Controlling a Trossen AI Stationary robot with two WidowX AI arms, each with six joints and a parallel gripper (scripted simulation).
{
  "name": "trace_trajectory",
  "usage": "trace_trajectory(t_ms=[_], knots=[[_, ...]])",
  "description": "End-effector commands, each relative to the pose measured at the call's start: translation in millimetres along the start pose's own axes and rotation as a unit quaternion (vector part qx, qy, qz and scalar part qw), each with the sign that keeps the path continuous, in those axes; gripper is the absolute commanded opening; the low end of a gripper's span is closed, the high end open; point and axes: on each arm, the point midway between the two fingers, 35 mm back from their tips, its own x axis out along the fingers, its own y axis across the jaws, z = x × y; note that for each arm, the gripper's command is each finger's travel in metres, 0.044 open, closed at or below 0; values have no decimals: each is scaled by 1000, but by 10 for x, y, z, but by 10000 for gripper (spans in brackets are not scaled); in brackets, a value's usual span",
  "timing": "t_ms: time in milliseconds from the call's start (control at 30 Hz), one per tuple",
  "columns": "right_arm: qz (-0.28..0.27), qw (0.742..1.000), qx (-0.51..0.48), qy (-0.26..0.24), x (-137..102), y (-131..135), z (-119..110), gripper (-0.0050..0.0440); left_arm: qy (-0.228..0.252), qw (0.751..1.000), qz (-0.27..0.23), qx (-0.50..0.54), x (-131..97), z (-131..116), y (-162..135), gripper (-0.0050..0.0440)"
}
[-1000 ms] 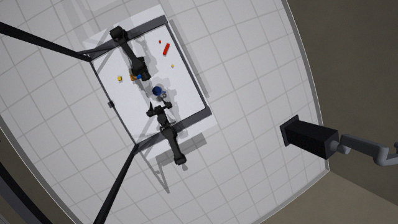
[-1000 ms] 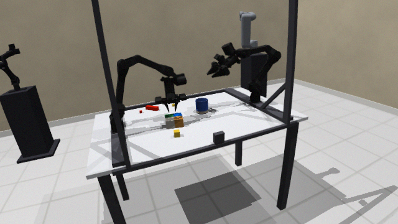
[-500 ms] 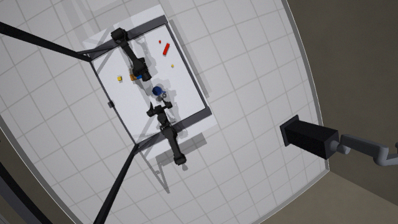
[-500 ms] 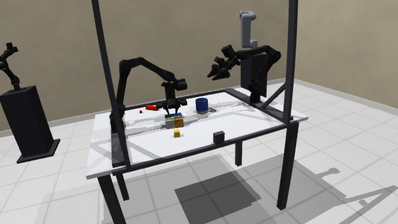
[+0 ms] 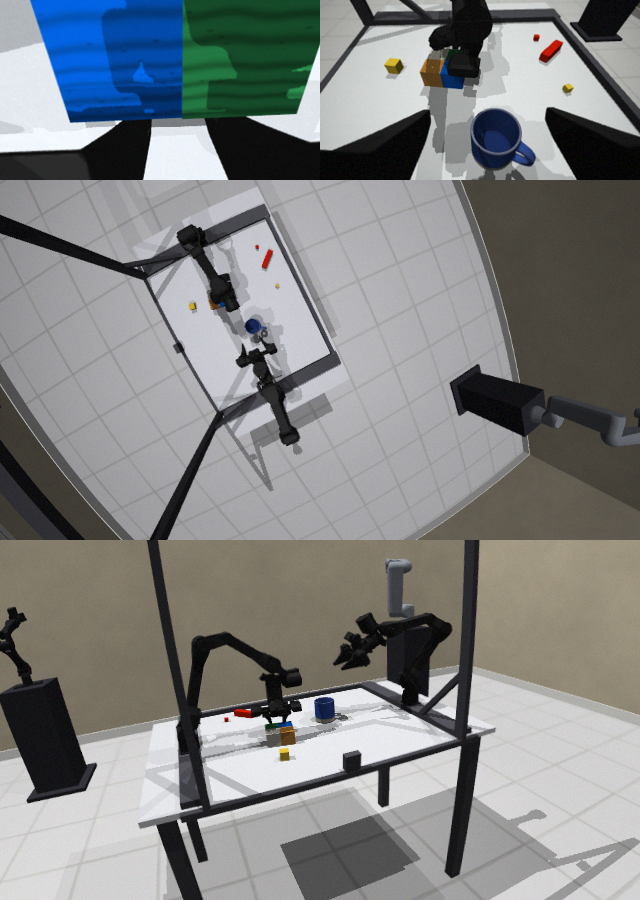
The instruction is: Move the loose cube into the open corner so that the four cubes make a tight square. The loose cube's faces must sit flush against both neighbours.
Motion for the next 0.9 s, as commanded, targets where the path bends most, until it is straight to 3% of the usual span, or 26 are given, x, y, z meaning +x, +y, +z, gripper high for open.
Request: trace_trajectory(t_ms=[0,100,267,500,667,867], knots=[[0,1000,0,-14,-45,-1,89,400,3,1000,20,-1,-116,55,40,174],[0,1000,0,-14,-45,-1,89,400,2,1000,20,-1,-115,99,38,174],[0,1000,0,-14,-45,-1,89,400,3,1000,16,0,-121,-153,65,174],[0,1000,0,-14,-45,-1,89,400,5,1000,19,-15,-137,-191,78,174],[0,1000,0,-14,-45,-1,89,400,13,988,58,-144,-318,-286,217,174],[0,1000,0,-14,-45,-1,89,400,10,961,69,-268,-319,-313,336,174]])
